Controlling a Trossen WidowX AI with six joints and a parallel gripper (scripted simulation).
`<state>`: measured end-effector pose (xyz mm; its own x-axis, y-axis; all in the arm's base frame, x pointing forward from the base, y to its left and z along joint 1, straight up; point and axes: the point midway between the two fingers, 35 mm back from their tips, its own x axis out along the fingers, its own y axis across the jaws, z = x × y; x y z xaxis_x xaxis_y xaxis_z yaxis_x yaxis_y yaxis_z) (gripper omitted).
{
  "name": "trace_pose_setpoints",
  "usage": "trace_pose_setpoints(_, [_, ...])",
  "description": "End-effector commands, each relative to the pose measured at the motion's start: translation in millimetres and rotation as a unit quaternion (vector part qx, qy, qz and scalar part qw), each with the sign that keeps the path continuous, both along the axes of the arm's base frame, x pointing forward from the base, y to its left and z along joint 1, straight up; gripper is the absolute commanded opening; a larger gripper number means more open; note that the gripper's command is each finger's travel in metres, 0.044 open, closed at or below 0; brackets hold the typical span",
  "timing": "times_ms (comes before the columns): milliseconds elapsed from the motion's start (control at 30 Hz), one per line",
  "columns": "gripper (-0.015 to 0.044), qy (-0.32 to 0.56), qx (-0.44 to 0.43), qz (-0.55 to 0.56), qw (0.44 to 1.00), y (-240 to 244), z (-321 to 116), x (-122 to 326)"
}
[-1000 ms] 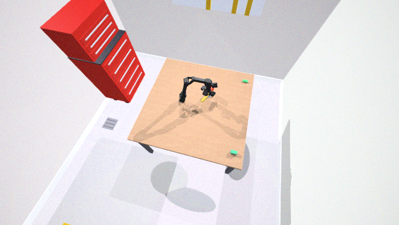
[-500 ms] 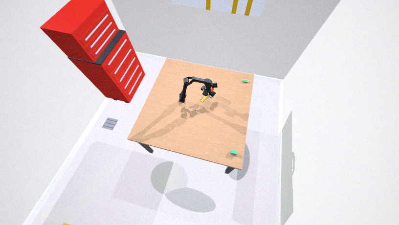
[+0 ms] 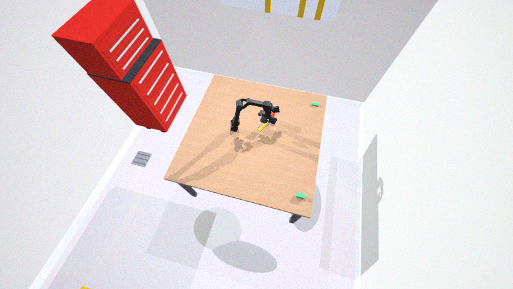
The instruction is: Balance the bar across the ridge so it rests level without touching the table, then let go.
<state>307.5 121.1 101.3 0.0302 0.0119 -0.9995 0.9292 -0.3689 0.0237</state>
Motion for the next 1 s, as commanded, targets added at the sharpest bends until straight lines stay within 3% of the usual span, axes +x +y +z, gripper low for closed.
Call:
trace_pose_setpoints(0, [0.0, 0.001, 0.0, -0.002, 1.0, -0.3, -2.9, -0.3])
trace_pose_setpoints(967, [0.0, 0.001, 0.0, -0.002, 1.0, -0.7, -5.3, -0.5])
